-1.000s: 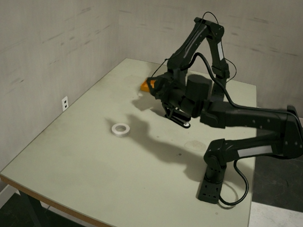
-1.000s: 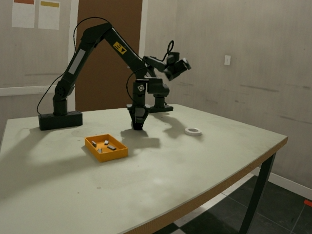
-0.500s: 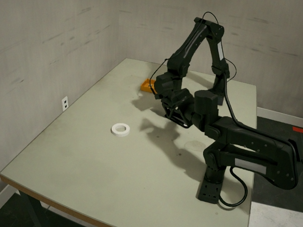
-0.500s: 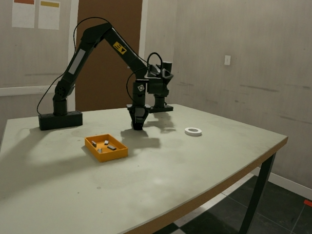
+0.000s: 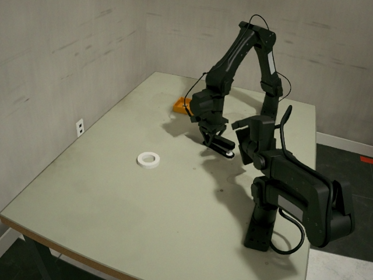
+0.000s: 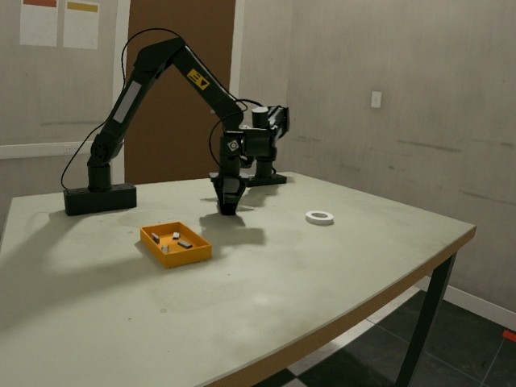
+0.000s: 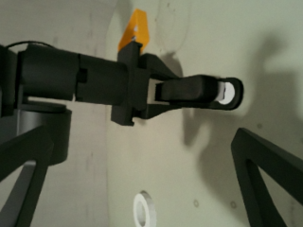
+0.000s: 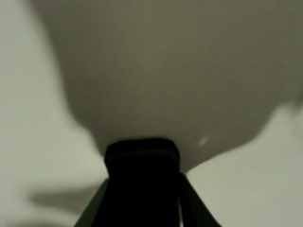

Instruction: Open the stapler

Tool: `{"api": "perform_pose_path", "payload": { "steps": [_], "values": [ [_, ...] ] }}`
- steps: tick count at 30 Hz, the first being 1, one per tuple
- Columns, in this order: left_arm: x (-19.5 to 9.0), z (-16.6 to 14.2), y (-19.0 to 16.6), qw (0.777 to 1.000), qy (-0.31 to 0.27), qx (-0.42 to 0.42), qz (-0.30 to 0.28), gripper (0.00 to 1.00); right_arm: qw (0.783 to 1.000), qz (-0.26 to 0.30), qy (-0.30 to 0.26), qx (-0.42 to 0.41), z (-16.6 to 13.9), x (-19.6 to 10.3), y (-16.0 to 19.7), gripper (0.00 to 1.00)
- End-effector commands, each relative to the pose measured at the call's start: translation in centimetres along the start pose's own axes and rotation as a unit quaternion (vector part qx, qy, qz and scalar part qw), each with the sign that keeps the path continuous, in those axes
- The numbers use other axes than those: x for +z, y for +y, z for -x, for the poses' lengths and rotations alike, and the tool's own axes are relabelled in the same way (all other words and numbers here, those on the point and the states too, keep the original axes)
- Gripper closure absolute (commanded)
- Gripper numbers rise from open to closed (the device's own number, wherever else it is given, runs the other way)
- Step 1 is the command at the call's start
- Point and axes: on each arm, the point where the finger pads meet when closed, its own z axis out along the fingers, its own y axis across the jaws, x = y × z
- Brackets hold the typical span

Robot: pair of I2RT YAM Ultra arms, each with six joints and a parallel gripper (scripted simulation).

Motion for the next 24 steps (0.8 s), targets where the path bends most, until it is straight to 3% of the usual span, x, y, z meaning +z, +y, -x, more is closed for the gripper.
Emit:
{"api": "perform_pose_path", "payload": {
  "steps": [1, 6, 24],
  "values": [
    [1.2, 1.2, -1.4, 1.000, -0.001, 0.021, -0.020, 0.00, 1.000, -0.001, -0.003, 0.002, 0.1, 0.1, 0.1, 0.69],
    [1.4, 2.1, -3.0, 0.998, -0.019, 0.027, -0.051, 0.00, 1.000, -0.001, -0.003, 0.002, 0.1, 0.1, 0.1, 0.69],
    [1.3, 2.3, -2.2, 0.999, -0.020, 0.029, -0.040, 0.00, 1.000, -0.001, -0.003, 0.002, 0.1, 0.1, 0.1, 0.69]
  ]
}}
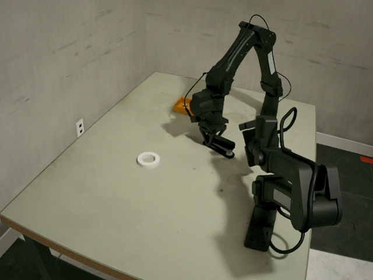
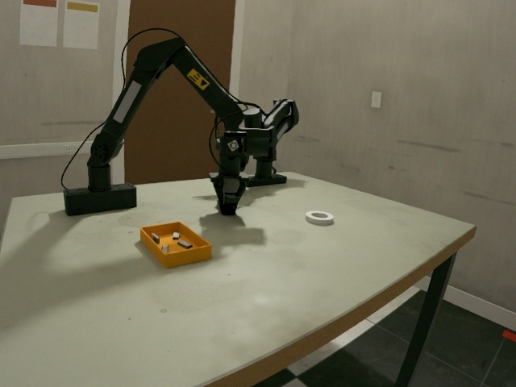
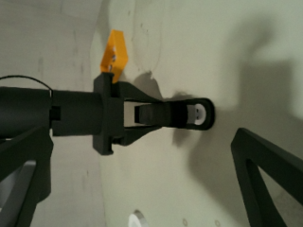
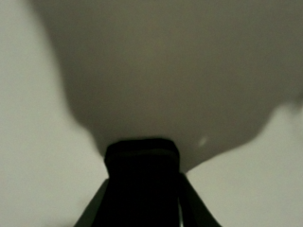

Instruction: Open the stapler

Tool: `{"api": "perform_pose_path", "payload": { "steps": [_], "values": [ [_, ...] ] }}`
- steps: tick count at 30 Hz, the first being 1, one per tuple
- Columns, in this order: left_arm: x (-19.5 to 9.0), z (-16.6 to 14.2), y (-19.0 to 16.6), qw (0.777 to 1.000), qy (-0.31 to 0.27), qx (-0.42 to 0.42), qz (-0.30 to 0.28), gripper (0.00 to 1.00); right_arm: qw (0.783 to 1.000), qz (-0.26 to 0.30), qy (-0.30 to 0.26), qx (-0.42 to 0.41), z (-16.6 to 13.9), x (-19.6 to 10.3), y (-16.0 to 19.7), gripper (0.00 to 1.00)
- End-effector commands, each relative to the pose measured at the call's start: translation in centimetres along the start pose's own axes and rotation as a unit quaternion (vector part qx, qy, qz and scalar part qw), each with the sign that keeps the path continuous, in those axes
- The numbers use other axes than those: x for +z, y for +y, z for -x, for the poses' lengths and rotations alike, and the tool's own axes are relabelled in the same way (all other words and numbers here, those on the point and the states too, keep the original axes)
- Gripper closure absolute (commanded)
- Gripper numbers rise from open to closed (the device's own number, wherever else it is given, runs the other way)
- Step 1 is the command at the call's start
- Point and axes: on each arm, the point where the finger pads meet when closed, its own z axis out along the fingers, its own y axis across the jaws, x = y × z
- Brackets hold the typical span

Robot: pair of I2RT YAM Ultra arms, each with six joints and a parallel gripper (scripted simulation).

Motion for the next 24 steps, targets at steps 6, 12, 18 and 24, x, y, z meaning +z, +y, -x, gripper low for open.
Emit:
{"api": "perform_pose_path", "payload": {
  "steps": [6, 12, 18, 24],
  "values": [
    [0.1, 0.0, 0.1, 1.000, 0.002, -0.001, 0.002, 0.00, 1.000, -0.001, -0.003, 0.002, 0.1, 0.1, 0.1, 0.69],
    [0.1, 0.0, 0.1, 1.000, 0.002, -0.001, 0.002, 0.00, 1.000, -0.001, -0.003, 0.002, 0.1, 0.1, 0.1, 0.69],
    [0.2, -1.0, 1.5, 0.995, 0.035, -0.075, 0.056, 0.50, 1.000, -0.001, -0.003, 0.002, 0.1, 0.1, 0.1, 0.69],
    [0.6, -1.5, 1.2, 0.972, 0.073, -0.201, 0.099, 0.50, 1.000, -0.001, -0.003, 0.002, 0.1, 0.1, 0.1, 0.69]
  ]
}}
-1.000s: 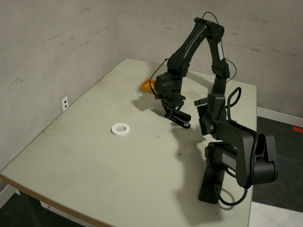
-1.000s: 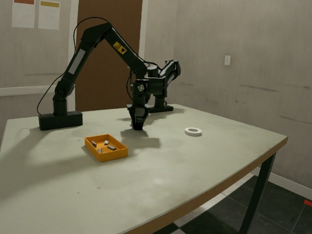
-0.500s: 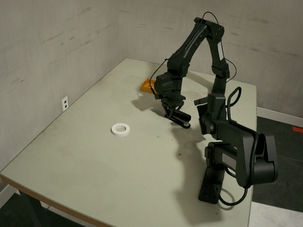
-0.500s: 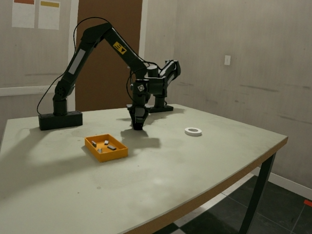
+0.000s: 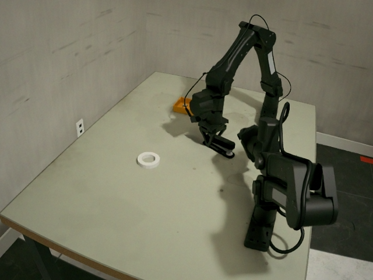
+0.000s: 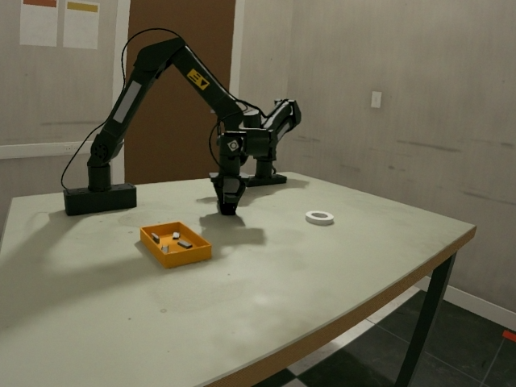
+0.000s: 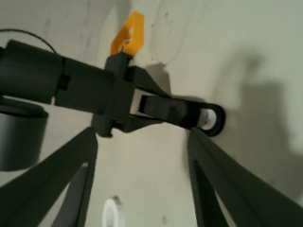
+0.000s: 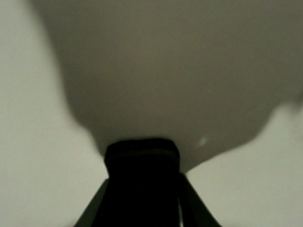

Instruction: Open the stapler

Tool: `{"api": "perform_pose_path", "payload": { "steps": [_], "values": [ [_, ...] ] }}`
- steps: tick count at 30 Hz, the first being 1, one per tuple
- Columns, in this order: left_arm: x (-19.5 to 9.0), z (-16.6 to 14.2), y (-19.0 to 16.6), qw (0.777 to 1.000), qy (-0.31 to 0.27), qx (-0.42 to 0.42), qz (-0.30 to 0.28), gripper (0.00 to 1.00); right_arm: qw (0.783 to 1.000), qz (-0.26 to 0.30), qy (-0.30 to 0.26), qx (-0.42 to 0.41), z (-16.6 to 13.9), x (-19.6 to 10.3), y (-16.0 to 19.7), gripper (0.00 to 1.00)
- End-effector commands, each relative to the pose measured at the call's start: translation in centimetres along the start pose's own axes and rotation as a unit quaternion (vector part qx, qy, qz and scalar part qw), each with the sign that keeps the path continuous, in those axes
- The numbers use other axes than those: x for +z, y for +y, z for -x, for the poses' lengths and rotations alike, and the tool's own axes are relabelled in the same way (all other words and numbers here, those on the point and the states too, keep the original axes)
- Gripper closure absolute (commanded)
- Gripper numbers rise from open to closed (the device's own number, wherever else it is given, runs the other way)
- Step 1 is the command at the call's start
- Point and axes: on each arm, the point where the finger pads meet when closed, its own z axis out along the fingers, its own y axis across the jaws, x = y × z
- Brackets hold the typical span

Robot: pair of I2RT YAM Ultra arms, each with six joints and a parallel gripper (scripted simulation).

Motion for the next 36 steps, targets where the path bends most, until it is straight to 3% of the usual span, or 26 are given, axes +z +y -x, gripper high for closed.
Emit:
{"api": "perform_pose_path", "payload": {
  "steps": [1, 7, 17, 19, 23, 27, 36],
  "values": [
    [0.4, -0.6, 0.2, 0.994, 0.046, -0.087, 0.045, 0.50, 1.000, -0.001, -0.003, 0.002, 0.1, 0.1, 0.1, 0.69],
    [0.5, -0.5, 0.7, 0.977, 0.065, -0.181, 0.090, 0.50, 1.000, -0.001, -0.003, 0.002, 0.1, 0.1, 0.1, 0.69],
    [-0.5, 2.3, 3.7, 0.927, 0.002, -0.334, 0.173, 0.50, 1.000, -0.001, -0.003, 0.002, 0.1, 0.1, 0.1, 0.69],
    [-0.5, 2.3, 3.7, 0.927, 0.002, -0.334, 0.173, 0.50, 1.000, -0.001, -0.003, 0.002, 0.1, 0.1, 0.1, 0.69],
    [-0.9, 3.0, 4.8, 0.891, -0.022, -0.404, 0.205, 0.50, 1.000, -0.001, -0.003, 0.002, 0.1, 0.1, 0.1, 0.69],
    [-0.7, 3.4, 4.8, 0.874, -0.024, -0.438, 0.209, 0.50, 1.000, -0.001, -0.003, 0.002, 0.1, 0.1, 0.1, 0.69],
    [0.8, 1.8, 1.2, 0.871, 0.039, -0.450, 0.194, 0.50, 1.000, -0.001, -0.003, 0.002, 0.1, 0.1, 0.1, 0.69]
  ]
}}
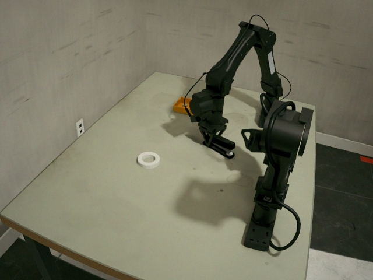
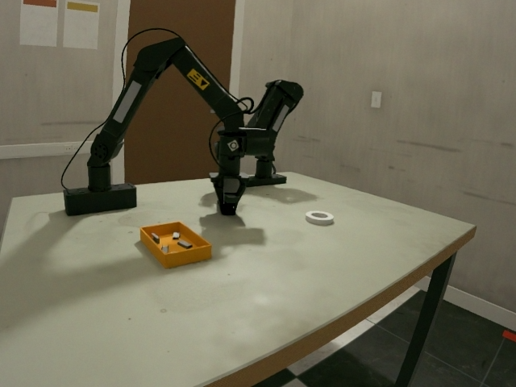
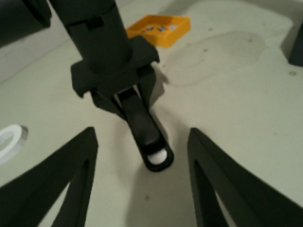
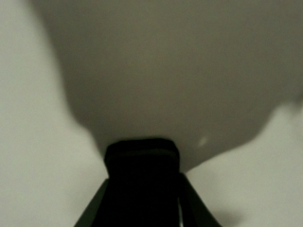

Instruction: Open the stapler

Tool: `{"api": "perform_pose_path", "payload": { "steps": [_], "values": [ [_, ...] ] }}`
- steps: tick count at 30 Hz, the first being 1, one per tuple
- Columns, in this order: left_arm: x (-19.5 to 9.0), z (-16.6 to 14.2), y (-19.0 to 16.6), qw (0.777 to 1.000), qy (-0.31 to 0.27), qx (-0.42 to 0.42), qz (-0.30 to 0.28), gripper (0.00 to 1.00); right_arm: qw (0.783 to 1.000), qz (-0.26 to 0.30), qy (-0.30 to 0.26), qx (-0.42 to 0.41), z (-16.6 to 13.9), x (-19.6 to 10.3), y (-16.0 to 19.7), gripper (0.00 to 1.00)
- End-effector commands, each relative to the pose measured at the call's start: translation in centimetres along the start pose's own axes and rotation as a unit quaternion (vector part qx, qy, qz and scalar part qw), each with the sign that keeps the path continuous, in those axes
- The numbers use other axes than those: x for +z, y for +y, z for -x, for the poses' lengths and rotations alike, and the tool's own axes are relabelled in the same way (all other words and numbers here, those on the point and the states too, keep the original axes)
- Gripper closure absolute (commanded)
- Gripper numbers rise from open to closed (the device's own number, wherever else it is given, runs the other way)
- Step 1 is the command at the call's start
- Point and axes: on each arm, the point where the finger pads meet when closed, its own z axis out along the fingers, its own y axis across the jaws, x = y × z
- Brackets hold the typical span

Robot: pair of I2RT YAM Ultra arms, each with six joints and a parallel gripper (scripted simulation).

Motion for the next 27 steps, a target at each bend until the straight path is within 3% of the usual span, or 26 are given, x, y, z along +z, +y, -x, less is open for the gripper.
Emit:
{"api": "perform_pose_path", "payload": {
  "steps": [1, 8, 15, 27],
  "values": [
    [0.5, -0.2, 0.0, 0.998, 0.009, -0.049, 0.044, 0.50, 1.000, -0.001, -0.003, 0.002, 0.1, 0.1, 0.1, 0.69],
    [1.2, -6.0, -1.3, 0.984, 0.101, -0.097, 0.112, 0.50, 1.000, -0.001, -0.003, 0.002, 0.1, 0.1, 0.1, 0.69],
    [1.6, -6.0, -1.8, 0.971, 0.110, -0.158, 0.139, 0.50, 1.000, -0.001, -0.003, 0.002, 0.1, 0.1, 0.1, 0.69],
    [2.1, -5.4, -2.3, 0.965, 0.109, -0.189, 0.148, 0.50, 1.000, -0.001, -0.003, 0.002, 0.1, 0.1, 0.1, 0.69]
  ]
}}
